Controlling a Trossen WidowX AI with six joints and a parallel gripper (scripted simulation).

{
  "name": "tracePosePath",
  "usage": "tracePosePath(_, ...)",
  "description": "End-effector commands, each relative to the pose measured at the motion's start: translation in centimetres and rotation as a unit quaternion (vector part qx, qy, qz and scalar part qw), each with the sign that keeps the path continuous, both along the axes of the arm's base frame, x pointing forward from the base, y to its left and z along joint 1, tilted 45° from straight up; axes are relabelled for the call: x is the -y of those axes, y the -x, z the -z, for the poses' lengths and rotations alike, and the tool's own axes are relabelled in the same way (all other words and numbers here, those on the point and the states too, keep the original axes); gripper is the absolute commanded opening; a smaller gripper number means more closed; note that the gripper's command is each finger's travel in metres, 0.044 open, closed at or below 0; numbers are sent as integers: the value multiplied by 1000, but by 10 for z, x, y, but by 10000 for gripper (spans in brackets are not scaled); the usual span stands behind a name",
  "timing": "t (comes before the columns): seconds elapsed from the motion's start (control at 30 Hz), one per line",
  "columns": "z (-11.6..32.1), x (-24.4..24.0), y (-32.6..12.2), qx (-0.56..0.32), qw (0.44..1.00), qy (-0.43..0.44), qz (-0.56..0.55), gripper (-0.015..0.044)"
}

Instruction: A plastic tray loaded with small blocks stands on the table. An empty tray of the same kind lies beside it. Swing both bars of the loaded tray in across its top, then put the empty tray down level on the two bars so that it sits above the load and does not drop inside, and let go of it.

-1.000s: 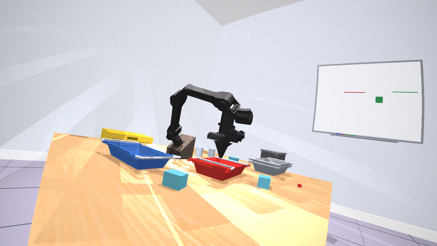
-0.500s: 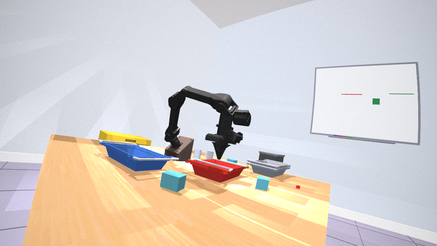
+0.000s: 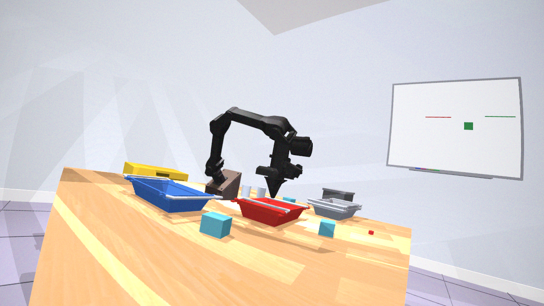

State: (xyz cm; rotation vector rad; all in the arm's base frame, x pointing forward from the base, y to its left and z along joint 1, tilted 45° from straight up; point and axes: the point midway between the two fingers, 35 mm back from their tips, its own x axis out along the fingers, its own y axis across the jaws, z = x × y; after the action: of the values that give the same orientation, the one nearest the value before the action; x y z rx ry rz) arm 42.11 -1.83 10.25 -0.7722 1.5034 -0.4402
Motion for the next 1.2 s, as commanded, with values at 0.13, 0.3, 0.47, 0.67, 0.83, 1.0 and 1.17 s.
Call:
tracePosePath(0.13,0,0,0,0,1000,0,0,0)
tracePosePath(0.3,0,0,0,0,1000,0,0,26)
tracePosePath(0.47,0,0,0,0,1000,0,0,157)
tracePosePath(0.67,-6,-2,3,2,1000,1,8,315)
tracePosePath(0.83,-50,33,39,182,964,-18,194,440)
tracePosePath(1.0,-80,60,79,334,873,-32,353,440)
tracePosePath(1.17,-96,77,111,432,778,-40,454,440)
